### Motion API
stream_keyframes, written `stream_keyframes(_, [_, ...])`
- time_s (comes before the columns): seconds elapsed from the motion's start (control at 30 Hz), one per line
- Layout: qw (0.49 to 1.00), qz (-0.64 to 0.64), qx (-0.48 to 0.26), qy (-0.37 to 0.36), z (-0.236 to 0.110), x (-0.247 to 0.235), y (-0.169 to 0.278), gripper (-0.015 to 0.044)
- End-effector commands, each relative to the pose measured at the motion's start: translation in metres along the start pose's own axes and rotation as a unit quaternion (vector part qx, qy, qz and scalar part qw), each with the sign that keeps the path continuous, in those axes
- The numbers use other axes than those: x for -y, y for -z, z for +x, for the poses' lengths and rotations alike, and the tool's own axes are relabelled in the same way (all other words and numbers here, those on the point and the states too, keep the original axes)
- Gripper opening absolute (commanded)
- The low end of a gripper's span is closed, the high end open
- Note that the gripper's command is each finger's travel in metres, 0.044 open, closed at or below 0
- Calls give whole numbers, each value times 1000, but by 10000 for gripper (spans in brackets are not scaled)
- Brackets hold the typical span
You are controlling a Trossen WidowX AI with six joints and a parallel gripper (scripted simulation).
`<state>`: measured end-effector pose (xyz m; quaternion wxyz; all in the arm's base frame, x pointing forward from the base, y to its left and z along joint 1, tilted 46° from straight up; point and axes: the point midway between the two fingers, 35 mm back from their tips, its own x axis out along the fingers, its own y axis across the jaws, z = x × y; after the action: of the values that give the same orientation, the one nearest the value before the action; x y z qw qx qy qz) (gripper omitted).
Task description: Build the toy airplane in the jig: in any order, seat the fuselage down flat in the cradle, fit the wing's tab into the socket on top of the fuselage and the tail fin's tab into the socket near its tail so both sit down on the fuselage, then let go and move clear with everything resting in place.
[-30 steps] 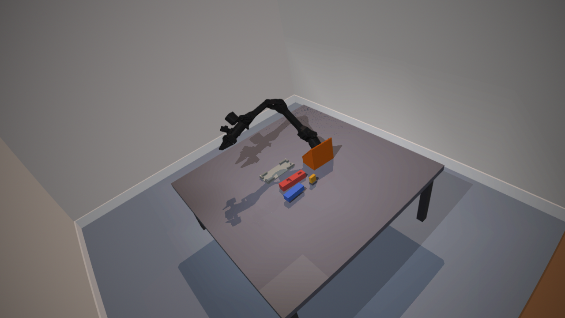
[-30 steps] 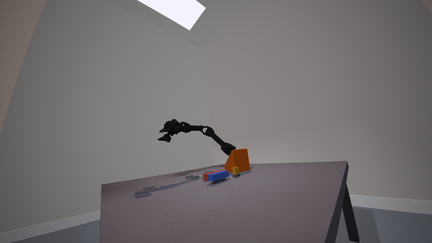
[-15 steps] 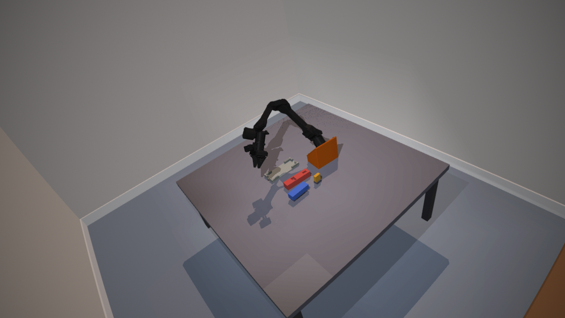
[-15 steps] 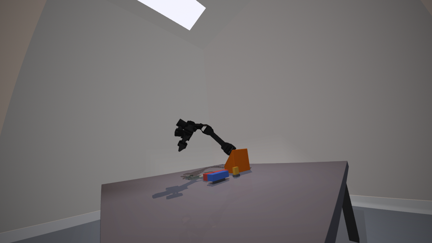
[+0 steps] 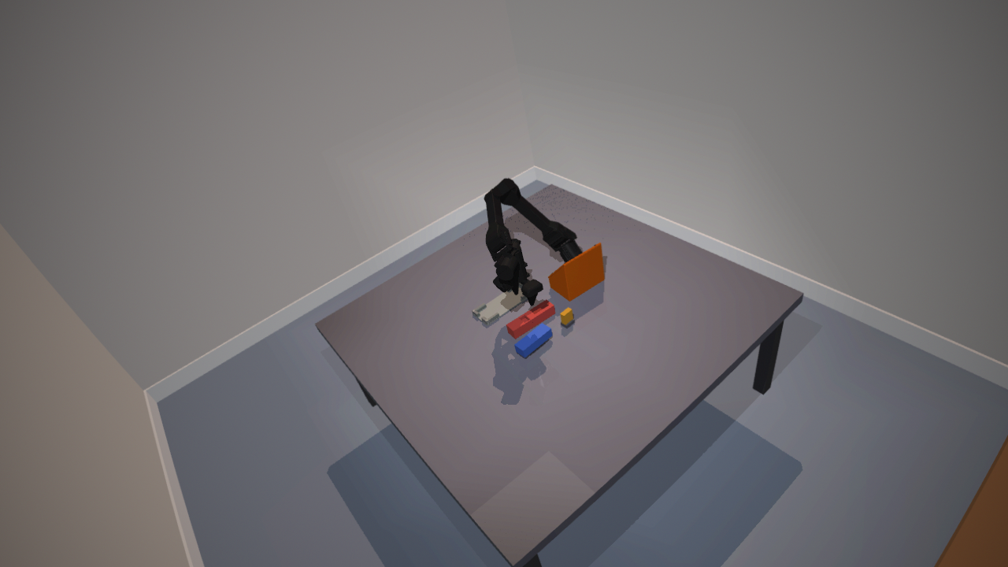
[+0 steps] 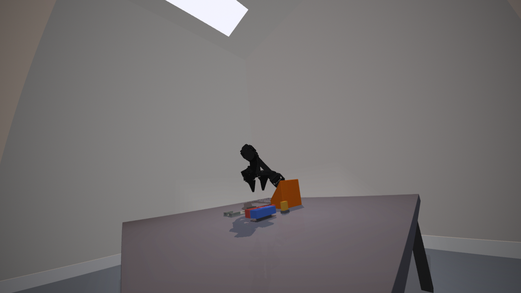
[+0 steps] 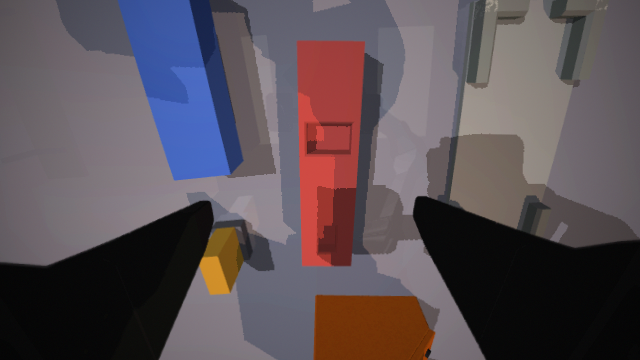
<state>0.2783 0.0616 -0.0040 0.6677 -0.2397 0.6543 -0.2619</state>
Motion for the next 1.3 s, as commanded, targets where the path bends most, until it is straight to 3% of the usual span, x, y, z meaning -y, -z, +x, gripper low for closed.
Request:
stream_keyframes(0.0, [999, -3, -12, 37, 2, 5, 15, 440])
stream_keyframes(0.13, [999, -3, -12, 37, 5, 5, 15, 440])
stream_keyframes(0.3, [999, -3, -12, 38, 55, 10, 16, 440])
stream_keyframes(1.27, [999, -5, -14, 38, 98, 13, 17, 440])
